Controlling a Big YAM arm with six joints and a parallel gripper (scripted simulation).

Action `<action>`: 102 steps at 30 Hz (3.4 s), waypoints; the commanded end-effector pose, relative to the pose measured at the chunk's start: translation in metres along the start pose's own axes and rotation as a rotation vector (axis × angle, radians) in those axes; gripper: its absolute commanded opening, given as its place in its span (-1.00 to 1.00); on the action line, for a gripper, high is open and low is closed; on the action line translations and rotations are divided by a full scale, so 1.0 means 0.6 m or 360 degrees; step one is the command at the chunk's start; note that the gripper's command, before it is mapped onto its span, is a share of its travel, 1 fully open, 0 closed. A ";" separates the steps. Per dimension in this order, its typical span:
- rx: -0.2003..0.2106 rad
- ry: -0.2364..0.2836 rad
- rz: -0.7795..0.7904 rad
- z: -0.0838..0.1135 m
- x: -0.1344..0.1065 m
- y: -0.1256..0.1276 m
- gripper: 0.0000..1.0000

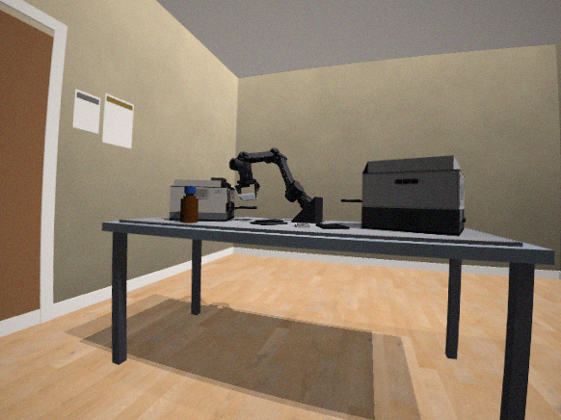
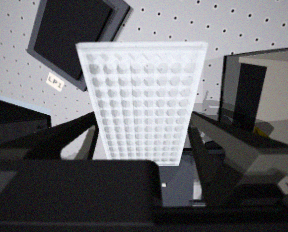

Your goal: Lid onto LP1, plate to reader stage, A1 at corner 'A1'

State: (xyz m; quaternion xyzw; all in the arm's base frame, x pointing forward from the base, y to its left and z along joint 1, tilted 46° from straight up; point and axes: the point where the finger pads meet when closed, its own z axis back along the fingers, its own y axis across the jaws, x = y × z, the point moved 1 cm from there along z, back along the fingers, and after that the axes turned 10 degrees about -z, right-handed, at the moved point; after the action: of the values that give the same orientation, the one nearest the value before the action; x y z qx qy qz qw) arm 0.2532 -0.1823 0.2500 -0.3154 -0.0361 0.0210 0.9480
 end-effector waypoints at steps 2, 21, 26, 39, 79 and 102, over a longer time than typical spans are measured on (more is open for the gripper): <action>-0.0018 -0.0026 -0.0066 0.011 0.033 -0.005 0.72; 0.0041 -0.0037 -0.0121 0.003 0.090 0.047 0.72; 0.0023 -0.0049 -0.0125 0.011 0.098 0.051 0.72; 0.0041 -0.0066 -0.0128 0.007 0.144 0.102 0.72; 0.0073 -0.0056 -0.0163 0.005 0.220 0.236 0.72; 0.0072 -0.0048 -0.0180 0.001 0.256 0.340 0.72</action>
State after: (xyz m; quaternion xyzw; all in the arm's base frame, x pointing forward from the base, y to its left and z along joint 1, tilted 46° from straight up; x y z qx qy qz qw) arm 0.3824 -0.0239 0.1357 -0.2938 -0.0482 -0.0217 0.9544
